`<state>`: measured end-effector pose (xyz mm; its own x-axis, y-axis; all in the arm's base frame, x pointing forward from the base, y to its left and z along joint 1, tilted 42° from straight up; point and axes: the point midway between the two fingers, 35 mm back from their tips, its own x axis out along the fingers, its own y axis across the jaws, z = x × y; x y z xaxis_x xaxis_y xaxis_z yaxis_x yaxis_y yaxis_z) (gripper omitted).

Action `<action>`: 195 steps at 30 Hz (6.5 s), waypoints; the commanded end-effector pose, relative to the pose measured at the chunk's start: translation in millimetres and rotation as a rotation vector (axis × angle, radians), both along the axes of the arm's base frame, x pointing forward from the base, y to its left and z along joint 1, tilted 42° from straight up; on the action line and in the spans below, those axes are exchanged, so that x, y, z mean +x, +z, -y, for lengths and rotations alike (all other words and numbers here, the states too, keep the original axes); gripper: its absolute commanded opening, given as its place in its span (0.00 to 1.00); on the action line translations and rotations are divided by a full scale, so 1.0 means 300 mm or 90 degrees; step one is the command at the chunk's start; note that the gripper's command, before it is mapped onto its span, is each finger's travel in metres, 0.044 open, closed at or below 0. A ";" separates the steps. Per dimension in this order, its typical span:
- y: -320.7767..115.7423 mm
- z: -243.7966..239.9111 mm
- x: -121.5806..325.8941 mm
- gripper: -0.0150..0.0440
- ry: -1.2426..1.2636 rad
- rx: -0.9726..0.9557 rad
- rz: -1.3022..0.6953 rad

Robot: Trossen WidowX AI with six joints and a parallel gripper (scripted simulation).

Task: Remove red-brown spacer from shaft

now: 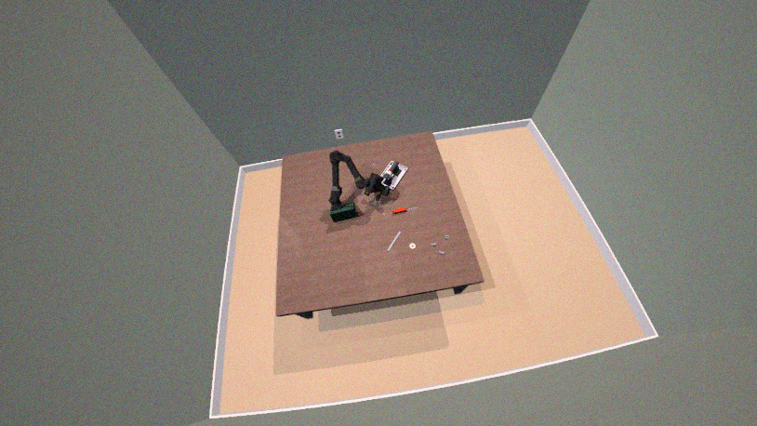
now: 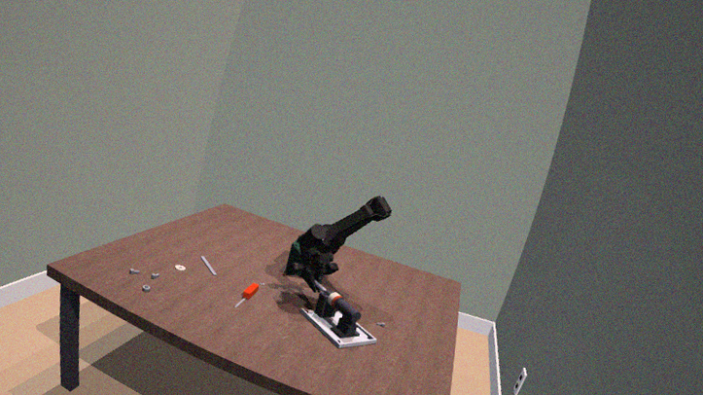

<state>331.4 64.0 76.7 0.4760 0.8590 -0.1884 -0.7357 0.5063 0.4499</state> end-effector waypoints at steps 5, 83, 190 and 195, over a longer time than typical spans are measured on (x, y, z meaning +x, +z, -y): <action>-0.002 0.003 -0.004 0.25 0.002 0.001 0.002; -0.016 0.019 -0.024 0.25 0.002 0.000 0.002; -0.036 0.041 -0.050 0.25 0.002 0.000 0.002; -0.037 0.042 -0.052 0.25 0.002 0.000 0.001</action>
<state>316.7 52.0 65.9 0.4750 0.8593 -0.1896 -0.7360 0.5060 0.4497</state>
